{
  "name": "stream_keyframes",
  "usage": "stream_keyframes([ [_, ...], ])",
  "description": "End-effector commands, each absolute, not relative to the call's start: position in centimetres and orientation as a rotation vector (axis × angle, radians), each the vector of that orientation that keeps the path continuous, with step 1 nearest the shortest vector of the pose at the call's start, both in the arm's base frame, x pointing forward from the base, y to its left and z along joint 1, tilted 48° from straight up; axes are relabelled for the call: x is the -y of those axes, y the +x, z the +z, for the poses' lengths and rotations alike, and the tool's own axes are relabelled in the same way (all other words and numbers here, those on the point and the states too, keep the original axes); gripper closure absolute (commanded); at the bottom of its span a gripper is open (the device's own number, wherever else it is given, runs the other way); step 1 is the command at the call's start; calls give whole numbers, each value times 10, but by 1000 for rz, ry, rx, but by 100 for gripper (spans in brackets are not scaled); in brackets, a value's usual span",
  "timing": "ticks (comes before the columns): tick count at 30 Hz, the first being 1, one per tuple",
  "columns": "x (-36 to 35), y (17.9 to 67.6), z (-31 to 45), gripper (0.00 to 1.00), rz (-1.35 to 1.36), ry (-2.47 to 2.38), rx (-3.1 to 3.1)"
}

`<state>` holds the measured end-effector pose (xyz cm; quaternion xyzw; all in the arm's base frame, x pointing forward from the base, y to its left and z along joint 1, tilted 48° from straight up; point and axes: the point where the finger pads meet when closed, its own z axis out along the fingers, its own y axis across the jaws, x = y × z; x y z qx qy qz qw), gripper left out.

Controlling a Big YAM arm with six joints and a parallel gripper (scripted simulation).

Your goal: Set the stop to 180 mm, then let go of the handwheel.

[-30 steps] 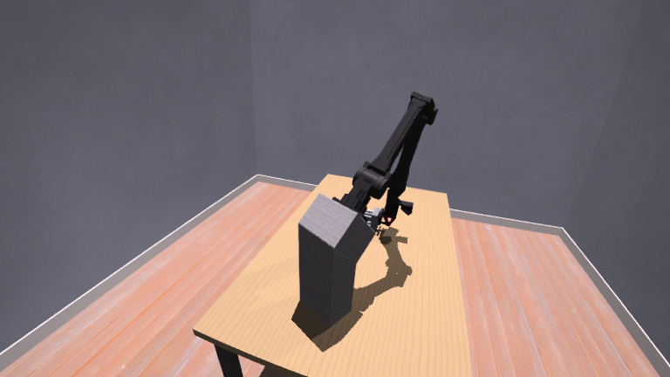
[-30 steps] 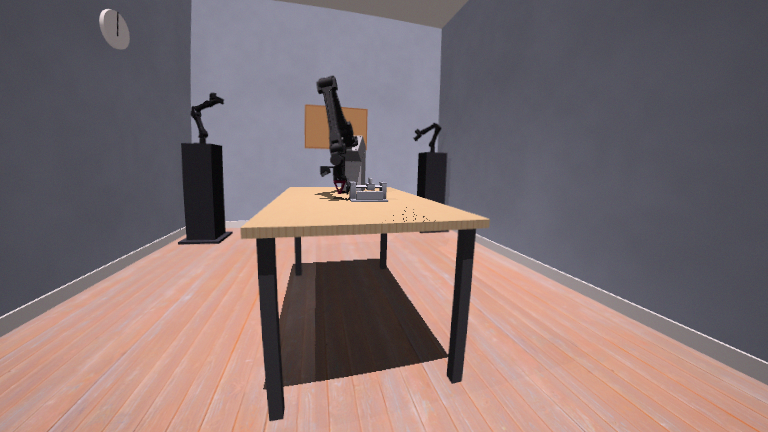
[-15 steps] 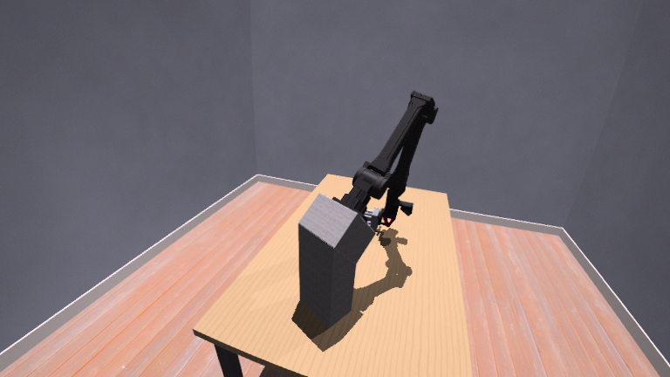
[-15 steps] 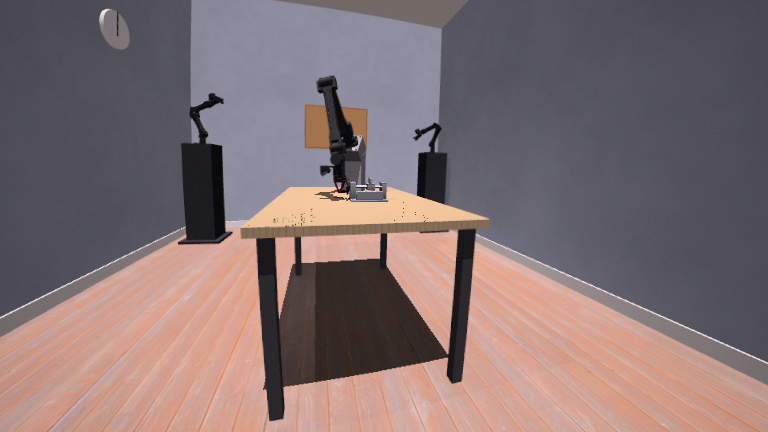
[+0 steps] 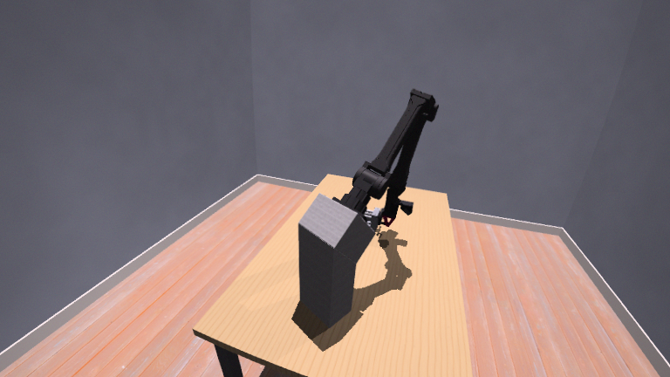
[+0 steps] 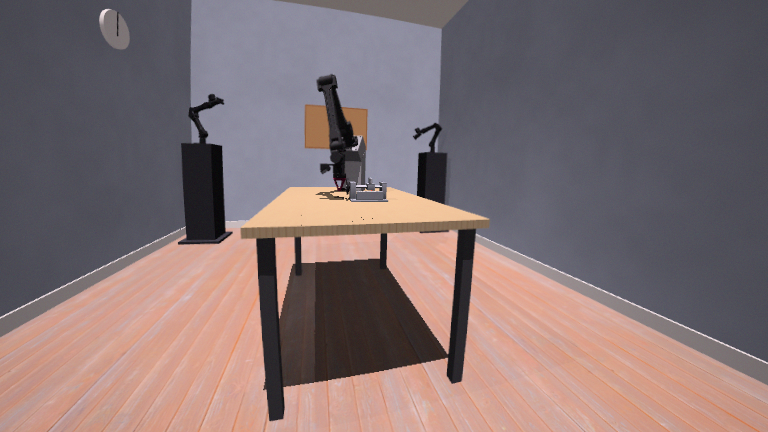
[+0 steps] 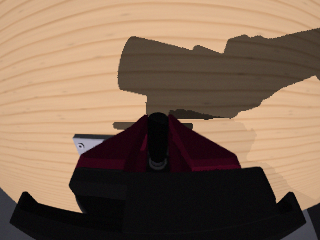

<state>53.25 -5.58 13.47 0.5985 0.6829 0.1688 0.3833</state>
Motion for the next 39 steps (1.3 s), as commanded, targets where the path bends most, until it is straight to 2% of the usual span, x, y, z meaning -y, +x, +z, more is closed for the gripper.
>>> stream_keyframes([
  [1,65,517,137,94,406,1541,-1731],
  [18,53,497,152,94,420,1544,-1732],
  [39,40,497,177,94,428,1531,-1740],
])
